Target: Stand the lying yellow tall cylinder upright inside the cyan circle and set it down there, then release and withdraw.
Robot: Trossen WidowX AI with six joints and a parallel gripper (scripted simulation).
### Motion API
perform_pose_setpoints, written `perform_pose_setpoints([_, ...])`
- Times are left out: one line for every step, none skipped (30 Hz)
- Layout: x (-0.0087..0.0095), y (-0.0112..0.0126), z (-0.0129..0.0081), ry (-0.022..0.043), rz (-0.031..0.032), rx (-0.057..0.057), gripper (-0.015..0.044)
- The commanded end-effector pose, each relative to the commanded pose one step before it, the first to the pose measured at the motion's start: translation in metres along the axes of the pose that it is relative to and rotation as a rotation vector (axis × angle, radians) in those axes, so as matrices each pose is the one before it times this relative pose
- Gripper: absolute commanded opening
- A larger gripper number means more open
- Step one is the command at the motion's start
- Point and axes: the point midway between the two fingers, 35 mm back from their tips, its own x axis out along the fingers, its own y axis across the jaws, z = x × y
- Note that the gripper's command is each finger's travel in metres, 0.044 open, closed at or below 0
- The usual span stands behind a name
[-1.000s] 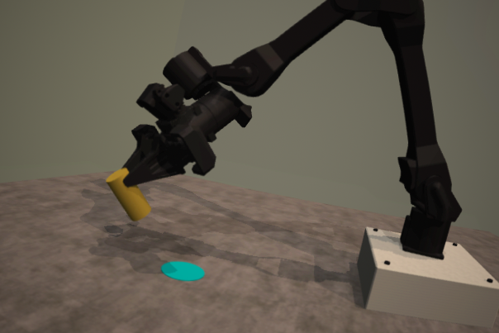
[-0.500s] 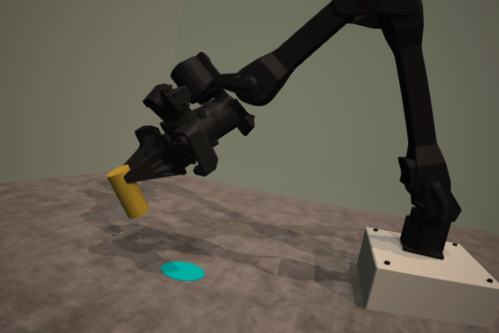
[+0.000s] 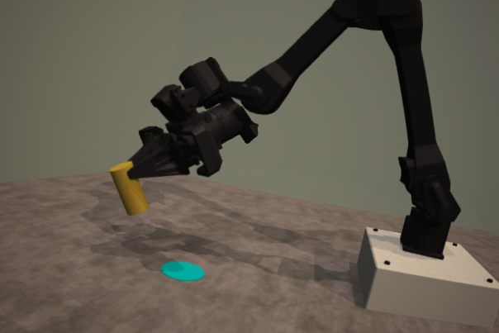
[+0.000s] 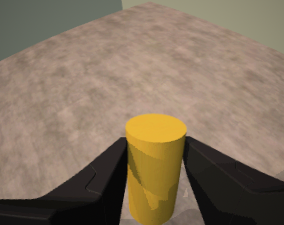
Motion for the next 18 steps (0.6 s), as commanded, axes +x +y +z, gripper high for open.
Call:
perform_pose_setpoints([-0.0024, 0.00038, -0.00029, -0.02181, 0.00683, 0.0042, 0.0105])
perform_pose_setpoints([-0.00048, 0.00009, -0.00001, -0.00542, 0.00132, -0.0004, 0.0105])
perform_pose_setpoints([-0.00049, 0.0001, -0.00001, -0.0054, 0.00134, -0.0004, 0.0105])
perform_pose_setpoints([-0.00049, 0.00011, -0.00001, -0.00537, 0.00136, -0.0004, 0.0105])
perform_pose_setpoints([-0.0005, 0.00012, -0.00001, -0.00535, 0.00137, -0.0004, 0.0105])
perform_pose_setpoints([-0.00051, 0.00013, -0.00001, -0.00532, 0.00139, -0.0005, 0.0105])
perform_pose_setpoints([-0.00052, 0.00014, -0.00001, -0.0053, 0.00141, -0.0005, 0.0105])
perform_pose_setpoints([-0.00053, 0.00015, -0.00001, -0.00527, 0.00142, -0.0005, 0.0105])
perform_pose_setpoints([-0.00053, 0.00016, -0.00001, -0.00524, 0.00144, -0.0005, 0.0105])
perform_pose_setpoints([-0.00054, 0.00017, -0.00001, -0.00522, 0.00146, -0.0006, 0.0105])
perform_pose_setpoints([-0.00055, 0.00018, -0.00001, -0.00519, 0.00148, -0.0006, 0.0105])
perform_pose_setpoints([-0.00055, 0.00019, 0.0, -0.00516, 0.00149, -0.0006, 0.0105])
perform_pose_setpoints([-0.00056, 0.0002, 0.0, -0.00514, 0.00151, -0.0006, 0.0105])
perform_pose_setpoints([-0.00057, 0.00021, 0.0, -0.00511, 0.00153, -0.0007, 0.0105])
perform_pose_setpoints([-0.00057, 0.00022, 0.0, -0.00508, 0.00154, -0.0007, 0.0105])
perform_pose_setpoints([-0.00058, 0.00023, 0.0, -0.00505, 0.00156, -0.0007, 0.0105])
perform_pose_setpoints([-0.00059, 0.00024, 0.0, -0.00503, 0.00158, -0.0007, 0.0105])
perform_pose_setpoints([-0.00059, 0.00026, 0.0, -0.005, 0.0016, -0.0008, 0.0105])
